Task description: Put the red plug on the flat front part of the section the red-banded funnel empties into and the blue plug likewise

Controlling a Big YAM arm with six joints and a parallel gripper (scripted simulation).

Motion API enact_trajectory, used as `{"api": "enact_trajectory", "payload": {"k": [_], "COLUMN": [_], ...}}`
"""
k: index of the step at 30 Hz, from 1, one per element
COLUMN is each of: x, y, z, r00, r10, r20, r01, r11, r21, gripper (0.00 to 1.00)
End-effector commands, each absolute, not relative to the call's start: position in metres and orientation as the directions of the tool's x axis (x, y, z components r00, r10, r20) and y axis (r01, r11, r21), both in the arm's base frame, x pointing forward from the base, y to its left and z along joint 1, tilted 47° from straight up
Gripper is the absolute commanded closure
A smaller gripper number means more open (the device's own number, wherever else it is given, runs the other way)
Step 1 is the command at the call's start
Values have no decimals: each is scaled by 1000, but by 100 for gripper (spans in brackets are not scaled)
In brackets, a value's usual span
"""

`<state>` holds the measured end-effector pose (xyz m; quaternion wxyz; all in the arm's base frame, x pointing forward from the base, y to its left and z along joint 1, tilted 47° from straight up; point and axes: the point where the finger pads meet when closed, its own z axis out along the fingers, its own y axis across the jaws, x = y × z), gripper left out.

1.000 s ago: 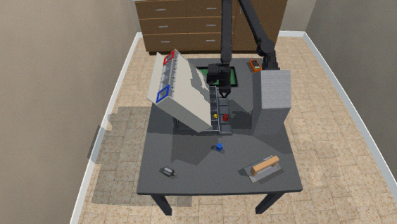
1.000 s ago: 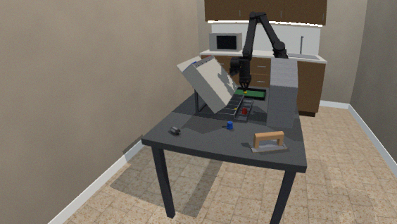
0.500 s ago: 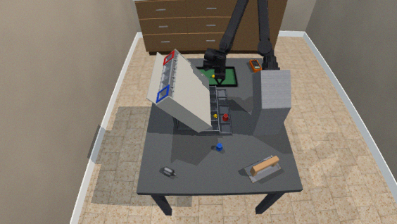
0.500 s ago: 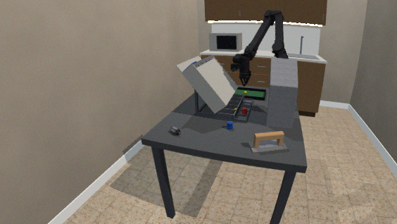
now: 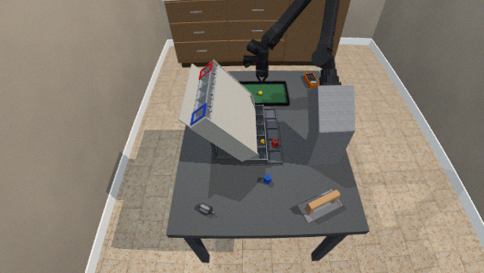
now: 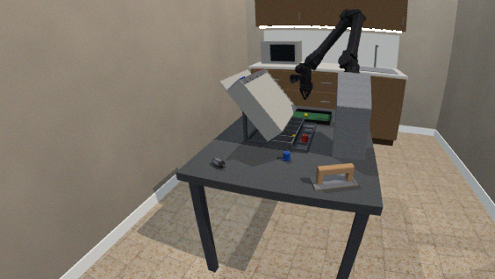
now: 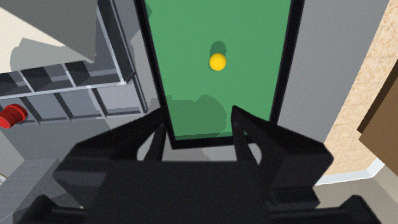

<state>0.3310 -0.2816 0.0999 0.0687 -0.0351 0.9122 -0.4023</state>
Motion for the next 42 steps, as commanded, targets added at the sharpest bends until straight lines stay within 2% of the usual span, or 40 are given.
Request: {"api": "enact_trajectory", "payload": {"k": [1,12,42], "x": [328,337,335], "y": [-286,-308,-303], "z": [95,131,125], "r00": [-987,-986,-986], "r10": [-158,-161,-168], "r20": [-15,-33,-22], "r01": [-98,-86,-99], "r11": [683,674,679], "r21": [-724,-734,-728], "gripper": [44,44,44]}}
